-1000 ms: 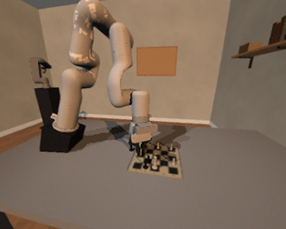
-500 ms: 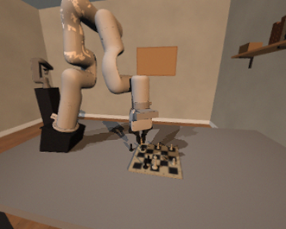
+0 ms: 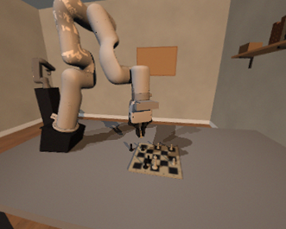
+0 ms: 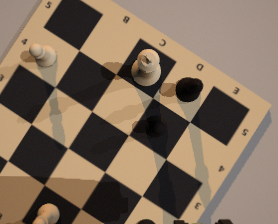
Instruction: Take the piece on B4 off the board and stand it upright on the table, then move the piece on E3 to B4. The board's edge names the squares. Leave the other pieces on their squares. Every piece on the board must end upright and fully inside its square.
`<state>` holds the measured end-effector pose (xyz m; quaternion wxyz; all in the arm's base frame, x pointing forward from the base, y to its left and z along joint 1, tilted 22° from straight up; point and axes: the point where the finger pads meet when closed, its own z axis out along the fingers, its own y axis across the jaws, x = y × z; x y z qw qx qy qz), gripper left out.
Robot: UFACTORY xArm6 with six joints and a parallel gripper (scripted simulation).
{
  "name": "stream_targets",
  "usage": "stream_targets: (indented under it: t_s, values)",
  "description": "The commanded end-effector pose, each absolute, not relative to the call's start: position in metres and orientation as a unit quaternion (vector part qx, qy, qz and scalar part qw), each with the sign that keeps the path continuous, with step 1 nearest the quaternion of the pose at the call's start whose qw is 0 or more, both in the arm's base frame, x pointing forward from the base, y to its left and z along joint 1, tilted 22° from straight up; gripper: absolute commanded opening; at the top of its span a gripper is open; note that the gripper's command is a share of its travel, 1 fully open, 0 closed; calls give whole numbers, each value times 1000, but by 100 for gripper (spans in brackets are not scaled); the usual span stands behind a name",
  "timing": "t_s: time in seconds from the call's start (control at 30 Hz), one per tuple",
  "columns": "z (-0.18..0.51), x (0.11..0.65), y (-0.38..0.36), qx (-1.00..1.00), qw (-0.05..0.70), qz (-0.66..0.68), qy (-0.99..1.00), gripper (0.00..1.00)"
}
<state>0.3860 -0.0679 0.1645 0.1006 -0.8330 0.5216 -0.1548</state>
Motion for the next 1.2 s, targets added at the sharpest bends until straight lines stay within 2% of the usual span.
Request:
stream_targets:
  t_s: [0.0, 0.17, 0.63, 0.8, 1.17]
  values:
    - [169, 391, -70, -841, 98, -158, 507, 0]
    - [175, 403, -75, -869, 89, -164, 458, 0]
    - [207, 486, -120, -970, 22, -191, 152, 0]
    - [207, 489, -122, -980, 15, -186, 65, 0]
    - [207, 489, -122, -980, 15, -186, 65, 0]
